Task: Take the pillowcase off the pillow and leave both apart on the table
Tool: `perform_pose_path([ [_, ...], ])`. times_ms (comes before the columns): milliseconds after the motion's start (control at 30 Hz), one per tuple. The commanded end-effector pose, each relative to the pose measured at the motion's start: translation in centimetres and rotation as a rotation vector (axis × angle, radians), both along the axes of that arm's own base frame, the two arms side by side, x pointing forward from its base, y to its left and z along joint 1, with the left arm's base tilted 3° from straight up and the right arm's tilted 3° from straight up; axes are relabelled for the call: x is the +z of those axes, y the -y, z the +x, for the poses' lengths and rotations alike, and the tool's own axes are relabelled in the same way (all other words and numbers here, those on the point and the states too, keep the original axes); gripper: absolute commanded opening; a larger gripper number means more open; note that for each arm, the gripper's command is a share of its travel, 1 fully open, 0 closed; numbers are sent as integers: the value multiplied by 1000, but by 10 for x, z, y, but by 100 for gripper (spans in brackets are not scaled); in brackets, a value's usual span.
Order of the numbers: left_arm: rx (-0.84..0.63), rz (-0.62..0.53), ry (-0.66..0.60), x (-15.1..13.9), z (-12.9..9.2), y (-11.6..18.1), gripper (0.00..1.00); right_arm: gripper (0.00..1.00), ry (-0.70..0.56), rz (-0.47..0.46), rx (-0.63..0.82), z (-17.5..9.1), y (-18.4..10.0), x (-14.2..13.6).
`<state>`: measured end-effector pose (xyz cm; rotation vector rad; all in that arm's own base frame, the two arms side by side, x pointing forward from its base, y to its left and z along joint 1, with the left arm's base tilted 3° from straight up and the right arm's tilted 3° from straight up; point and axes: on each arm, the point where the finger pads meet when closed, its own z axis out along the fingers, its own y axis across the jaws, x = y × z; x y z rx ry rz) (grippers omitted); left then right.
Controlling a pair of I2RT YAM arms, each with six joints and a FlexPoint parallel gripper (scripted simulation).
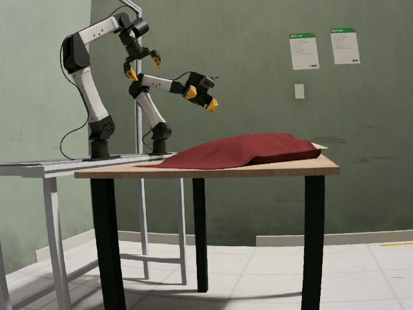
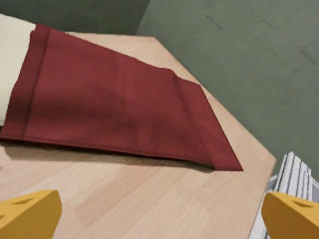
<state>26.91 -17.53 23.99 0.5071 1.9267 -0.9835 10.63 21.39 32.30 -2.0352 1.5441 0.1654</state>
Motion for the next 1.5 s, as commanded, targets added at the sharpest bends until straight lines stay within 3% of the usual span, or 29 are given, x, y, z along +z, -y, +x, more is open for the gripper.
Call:
perform_pose_path([
  [0, -2, 7, -25, 6, -4, 1, 100, 100, 4, 11, 2, -1, 0, 3],
  [133, -2, 6, -20, 13, -6, 1, 100, 100, 4, 11, 2, -1, 0, 3],
  [267, 68, 31, 31, 15, 7, -12, 100, 100, 30, 87, -124, 21, 2, 8],
  [533, 227, 74, 179, 51, 33, -40, 100, 100, 83, 290, -445, 76, 23, 26],
  [600, 227, 74, 179, 51, 33, -40, 100, 100, 83, 290, -445, 76, 23, 26],
  [633, 216, 91, 118, 28, 34, -37, 100, 100, 85, 305, -475, 82, 25, 26],
  [767, 309, 99, 229, 65, 45, -55, 100, 100, 123, 403, -618, 106, 42, 35],
  [1100, 491, 160, 328, 95, 70, -91, 100, 100, 218, 638, -919, 164, 85, 54],
  [1167, 491, 160, 328, 95, 70, -91, 100, 100, 218, 638, -919, 164, 85, 54],
  [1200, 488, 173, 296, 81, 70, -90, 100, 100, 221, 653, -946, 171, 88, 53],
  [1300, 559, 180, 364, 108, 77, -105, 100, 100, 261, 738, -1016, 184, 104, 62],
  [1467, 653, 210, 412, 125, 86, -125, 100, 100, 298, 849, -1117, 213, 126, 66],
])
